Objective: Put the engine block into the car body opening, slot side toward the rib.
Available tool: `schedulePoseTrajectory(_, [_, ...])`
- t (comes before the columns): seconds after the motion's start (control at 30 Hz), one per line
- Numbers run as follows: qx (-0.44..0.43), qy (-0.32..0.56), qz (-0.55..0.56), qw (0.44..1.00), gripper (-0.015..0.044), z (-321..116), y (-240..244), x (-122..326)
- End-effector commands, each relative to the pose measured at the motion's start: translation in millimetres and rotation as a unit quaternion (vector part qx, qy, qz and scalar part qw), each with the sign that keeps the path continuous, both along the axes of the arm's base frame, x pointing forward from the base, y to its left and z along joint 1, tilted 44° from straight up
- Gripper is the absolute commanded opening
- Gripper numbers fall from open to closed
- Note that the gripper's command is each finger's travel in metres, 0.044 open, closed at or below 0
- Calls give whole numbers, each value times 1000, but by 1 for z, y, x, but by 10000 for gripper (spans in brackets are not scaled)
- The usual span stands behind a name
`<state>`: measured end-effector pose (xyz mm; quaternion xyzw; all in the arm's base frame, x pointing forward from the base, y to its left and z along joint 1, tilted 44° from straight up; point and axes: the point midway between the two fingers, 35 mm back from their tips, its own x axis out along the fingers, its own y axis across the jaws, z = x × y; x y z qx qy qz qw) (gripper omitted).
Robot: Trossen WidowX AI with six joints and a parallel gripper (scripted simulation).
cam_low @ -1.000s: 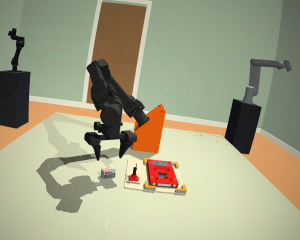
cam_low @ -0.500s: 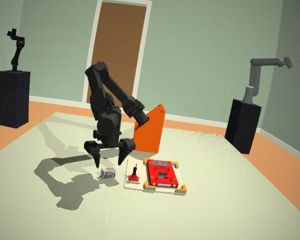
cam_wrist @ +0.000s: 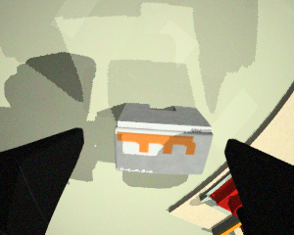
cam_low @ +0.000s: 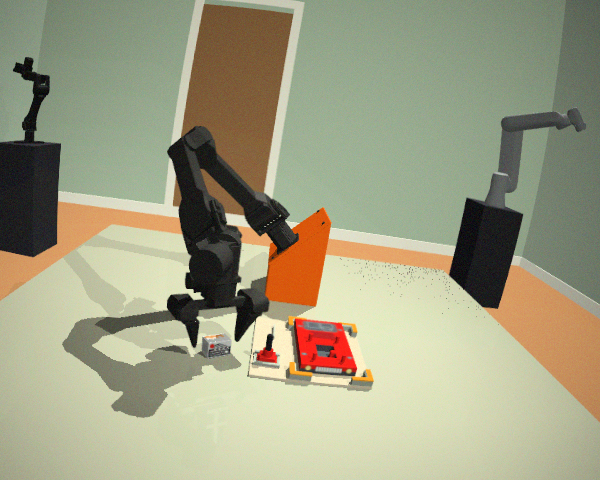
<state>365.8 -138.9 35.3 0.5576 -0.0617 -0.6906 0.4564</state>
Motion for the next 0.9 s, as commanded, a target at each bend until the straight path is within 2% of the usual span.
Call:
schedulePoseTrajectory(0.0, [1,4,3,1000,440,-6,-4,-1])
schedulePoseTrajectory(0.13, [1,4,3,1000,440,-9,-6,-2])
schedulePoseTrajectory(0.4, [1,4,3,1000,230,-9,-6,-2])
schedulePoseTrajectory(0.63, [1,4,3,1000,183,-9,-6,-2])
schedulePoseTrajectory(0.87, [3,4,3,1000,0,1,3,1])
